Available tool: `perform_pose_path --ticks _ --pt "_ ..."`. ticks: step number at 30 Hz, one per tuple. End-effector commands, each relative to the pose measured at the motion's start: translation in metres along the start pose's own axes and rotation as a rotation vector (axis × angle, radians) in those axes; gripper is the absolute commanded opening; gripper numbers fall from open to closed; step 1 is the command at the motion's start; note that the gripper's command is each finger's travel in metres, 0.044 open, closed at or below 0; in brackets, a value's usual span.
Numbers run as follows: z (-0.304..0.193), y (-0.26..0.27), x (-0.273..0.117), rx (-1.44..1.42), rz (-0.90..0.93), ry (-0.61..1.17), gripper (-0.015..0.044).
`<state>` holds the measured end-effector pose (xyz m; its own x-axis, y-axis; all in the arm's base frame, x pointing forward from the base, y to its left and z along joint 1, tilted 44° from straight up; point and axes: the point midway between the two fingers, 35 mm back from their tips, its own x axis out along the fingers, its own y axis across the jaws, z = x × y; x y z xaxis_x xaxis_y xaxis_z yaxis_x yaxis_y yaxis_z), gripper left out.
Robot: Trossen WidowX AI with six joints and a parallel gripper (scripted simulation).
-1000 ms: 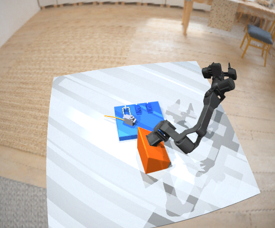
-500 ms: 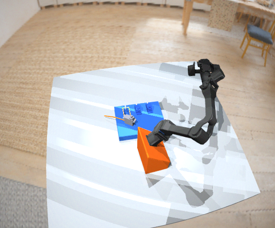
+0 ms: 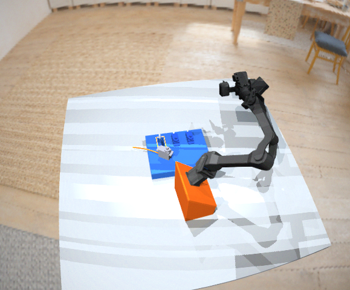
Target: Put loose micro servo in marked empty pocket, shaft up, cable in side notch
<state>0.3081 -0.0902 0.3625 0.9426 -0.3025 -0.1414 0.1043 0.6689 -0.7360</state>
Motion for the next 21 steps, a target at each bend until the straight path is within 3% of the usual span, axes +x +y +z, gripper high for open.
perform_pose_path --ticks 1,11,21 --pt "-0.014 0.036 0.023 0.03 0.111 0.085 0.044" --pt "-0.047 0.134 0.059 0.015 0.353 0.313 0.044" --pt "-0.084 0.225 0.061 -0.04 0.538 0.562 0.044"
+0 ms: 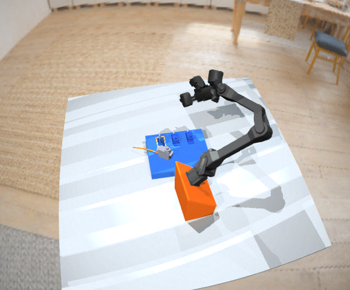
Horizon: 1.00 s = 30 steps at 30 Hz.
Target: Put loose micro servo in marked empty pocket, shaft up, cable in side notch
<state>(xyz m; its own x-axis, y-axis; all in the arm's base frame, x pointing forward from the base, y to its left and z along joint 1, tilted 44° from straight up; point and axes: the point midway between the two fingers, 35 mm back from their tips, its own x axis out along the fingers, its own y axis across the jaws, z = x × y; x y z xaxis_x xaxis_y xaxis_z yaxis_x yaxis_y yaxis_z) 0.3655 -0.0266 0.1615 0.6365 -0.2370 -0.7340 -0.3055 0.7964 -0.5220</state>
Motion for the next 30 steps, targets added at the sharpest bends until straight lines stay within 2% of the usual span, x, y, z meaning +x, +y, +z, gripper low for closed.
perform_pose_path --ticks 1,14,26,30 --pt "-0.012 0.033 0.021 -0.023 0.058 0.118 0.044" --pt "-0.065 0.124 0.06 -0.197 0.141 0.494 0.044" --pt "-0.126 0.183 0.063 -0.448 0.082 0.803 0.044" --pt "-0.138 0.192 0.061 -0.509 0.054 0.858 0.044"
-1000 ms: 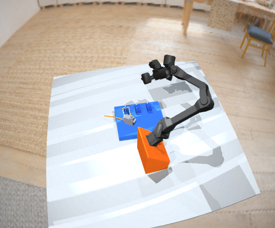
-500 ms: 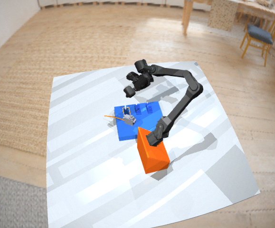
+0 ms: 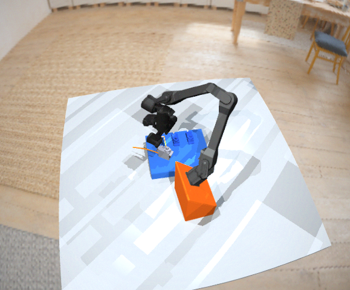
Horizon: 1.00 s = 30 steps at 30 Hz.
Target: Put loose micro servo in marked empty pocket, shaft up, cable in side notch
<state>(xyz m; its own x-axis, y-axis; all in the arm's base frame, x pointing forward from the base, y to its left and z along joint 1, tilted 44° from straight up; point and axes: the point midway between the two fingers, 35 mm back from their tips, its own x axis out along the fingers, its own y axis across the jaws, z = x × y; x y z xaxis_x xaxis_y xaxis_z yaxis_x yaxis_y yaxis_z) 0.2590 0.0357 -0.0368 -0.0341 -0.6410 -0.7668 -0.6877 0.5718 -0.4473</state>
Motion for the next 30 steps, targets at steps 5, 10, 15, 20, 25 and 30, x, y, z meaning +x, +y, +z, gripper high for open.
perform_pose_path --ticks 5,10,15,20,25,30 --pt "-0.006 0.01 0.008 -0.035 -0.033 0.059 0.044" --pt "-0.008 0.009 0.03 -0.035 -0.034 0.059 0.044" --pt "-0.008 0.009 0.033 -0.035 -0.034 0.059 0.044" --pt "-0.008 0.009 0.039 -0.034 -0.034 0.06 0.044" --pt "-0.008 0.009 0.047 -0.035 -0.035 0.06 0.044" --pt "-0.009 0.008 0.052 -0.034 -0.035 0.06 0.044"
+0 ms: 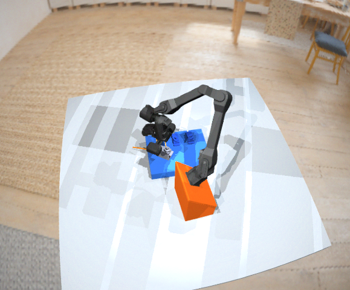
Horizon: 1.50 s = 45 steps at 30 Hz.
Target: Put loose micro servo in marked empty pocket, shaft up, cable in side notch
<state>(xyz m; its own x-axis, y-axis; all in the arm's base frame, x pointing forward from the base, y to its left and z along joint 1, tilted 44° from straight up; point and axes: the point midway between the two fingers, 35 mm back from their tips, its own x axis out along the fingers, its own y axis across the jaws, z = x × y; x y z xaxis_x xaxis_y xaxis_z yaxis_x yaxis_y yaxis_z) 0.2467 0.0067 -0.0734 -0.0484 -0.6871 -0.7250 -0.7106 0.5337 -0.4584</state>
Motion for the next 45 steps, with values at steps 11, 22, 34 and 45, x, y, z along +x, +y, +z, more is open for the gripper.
perform_pose_path --ticks 11,22,34,45 --pt "-0.002 0.0 0.005 -0.005 0.0 0.006 0.0151" --pt "-0.001 0.0 -0.004 -0.005 0.0 0.006 0.0" --pt "-0.008 0.002 -0.025 -0.005 0.001 0.006 0.0" --pt "-0.008 0.008 -0.025 -0.005 0.001 0.005 0.0"
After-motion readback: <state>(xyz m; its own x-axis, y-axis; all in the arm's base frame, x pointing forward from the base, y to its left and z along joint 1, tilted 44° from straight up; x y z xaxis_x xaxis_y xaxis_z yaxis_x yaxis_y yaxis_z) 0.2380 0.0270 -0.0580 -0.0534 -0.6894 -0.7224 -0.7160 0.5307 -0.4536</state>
